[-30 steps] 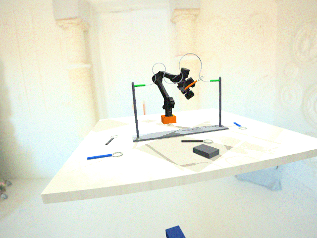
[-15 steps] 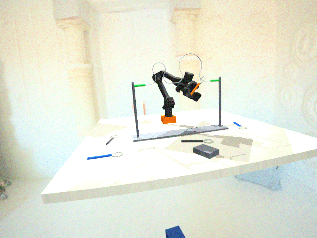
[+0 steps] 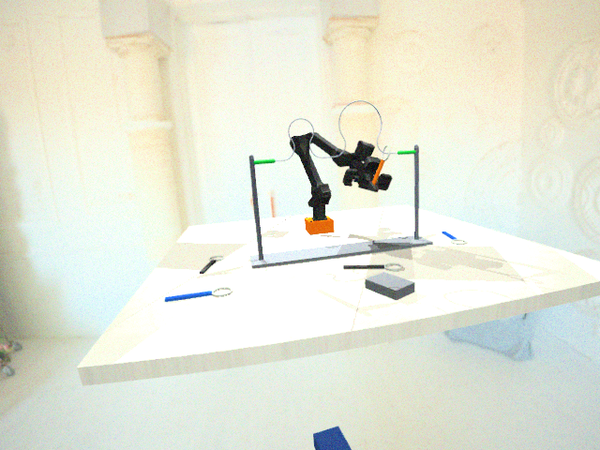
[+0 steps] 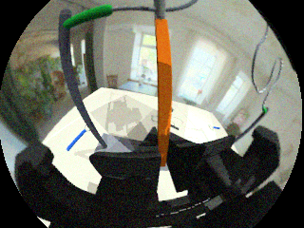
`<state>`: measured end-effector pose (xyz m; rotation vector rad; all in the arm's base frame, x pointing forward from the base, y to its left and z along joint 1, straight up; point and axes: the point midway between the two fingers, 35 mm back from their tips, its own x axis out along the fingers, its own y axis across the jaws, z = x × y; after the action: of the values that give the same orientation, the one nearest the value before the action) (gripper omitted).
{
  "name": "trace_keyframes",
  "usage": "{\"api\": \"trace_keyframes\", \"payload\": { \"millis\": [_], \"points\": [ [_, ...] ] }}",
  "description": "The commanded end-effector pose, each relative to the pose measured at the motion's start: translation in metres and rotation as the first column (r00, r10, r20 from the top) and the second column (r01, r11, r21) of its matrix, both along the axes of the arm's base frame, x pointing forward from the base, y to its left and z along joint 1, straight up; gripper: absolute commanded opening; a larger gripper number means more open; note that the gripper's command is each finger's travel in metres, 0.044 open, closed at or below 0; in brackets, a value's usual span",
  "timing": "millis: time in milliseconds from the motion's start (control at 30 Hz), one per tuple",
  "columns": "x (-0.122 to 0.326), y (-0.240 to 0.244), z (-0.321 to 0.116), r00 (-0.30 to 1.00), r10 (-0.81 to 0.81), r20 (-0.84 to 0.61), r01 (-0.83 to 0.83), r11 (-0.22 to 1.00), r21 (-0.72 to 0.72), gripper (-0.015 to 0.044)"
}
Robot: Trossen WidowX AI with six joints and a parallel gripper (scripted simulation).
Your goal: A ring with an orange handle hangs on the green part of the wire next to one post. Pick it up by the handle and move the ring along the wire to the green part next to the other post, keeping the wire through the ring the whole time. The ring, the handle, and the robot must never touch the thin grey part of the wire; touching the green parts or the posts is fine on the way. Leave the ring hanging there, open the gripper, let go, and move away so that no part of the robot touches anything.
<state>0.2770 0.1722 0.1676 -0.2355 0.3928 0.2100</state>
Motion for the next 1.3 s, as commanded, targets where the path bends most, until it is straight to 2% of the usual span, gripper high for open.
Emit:
{"api": "trace_keyframes", "payload": {
  "millis": [0,467,1267],
  "points": [
    [-0.002,0.012,-0.004,1.0,0.004,-0.014,-0.003,0.998,0.07,-0.015],
    [-0.007,0.044,-0.006,0.999,0.011,-0.034,-0.004,0.976,0.216,-0.015],
    [-0.011,0.072,-0.005,0.999,0.014,-0.037,-0.004,0.968,0.252,-0.015]
  ]
}}
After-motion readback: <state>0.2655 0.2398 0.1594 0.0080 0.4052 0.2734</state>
